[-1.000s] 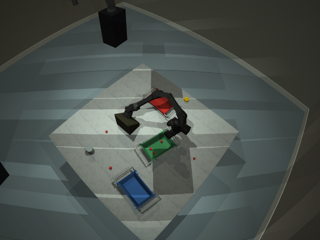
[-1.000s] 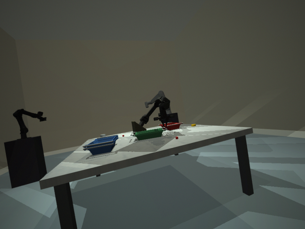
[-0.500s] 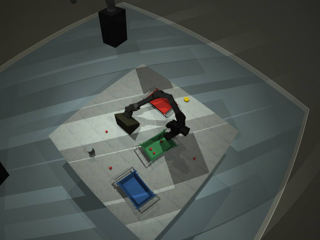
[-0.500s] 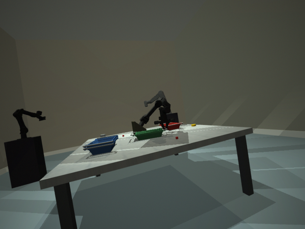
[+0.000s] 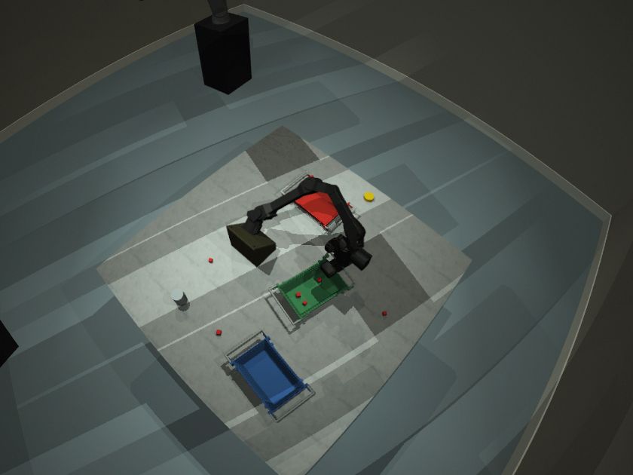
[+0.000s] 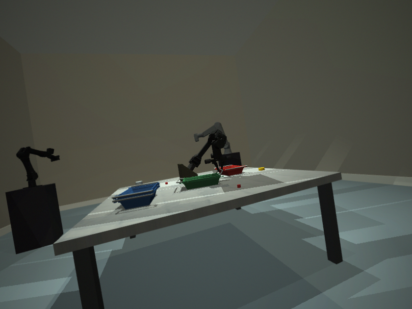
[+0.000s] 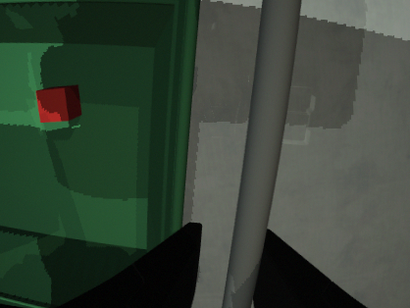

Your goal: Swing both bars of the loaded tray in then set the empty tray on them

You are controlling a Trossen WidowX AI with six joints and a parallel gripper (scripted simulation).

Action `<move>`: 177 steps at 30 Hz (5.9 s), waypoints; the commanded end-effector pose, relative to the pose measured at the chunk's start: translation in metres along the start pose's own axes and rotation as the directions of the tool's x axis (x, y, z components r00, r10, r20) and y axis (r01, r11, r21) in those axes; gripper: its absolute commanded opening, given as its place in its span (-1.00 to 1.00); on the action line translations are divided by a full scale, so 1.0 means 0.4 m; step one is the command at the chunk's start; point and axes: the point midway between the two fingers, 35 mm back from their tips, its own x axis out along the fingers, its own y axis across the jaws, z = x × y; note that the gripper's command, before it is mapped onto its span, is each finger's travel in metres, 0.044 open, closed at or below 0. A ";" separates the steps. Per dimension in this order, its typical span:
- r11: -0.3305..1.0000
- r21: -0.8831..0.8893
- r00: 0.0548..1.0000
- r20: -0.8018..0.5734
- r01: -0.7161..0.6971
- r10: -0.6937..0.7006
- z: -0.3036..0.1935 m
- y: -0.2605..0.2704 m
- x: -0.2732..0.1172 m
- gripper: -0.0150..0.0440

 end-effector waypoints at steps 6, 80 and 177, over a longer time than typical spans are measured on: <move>1.000 0.015 1.000 0.002 -0.016 0.016 0.000 0.095 0.009 -0.22; -0.255 0.967 0.999 -0.004 0.016 0.049 -0.039 0.480 -0.085 -0.22; -1.000 -0.016 1.000 0.001 0.026 0.026 0.005 0.556 0.000 -0.22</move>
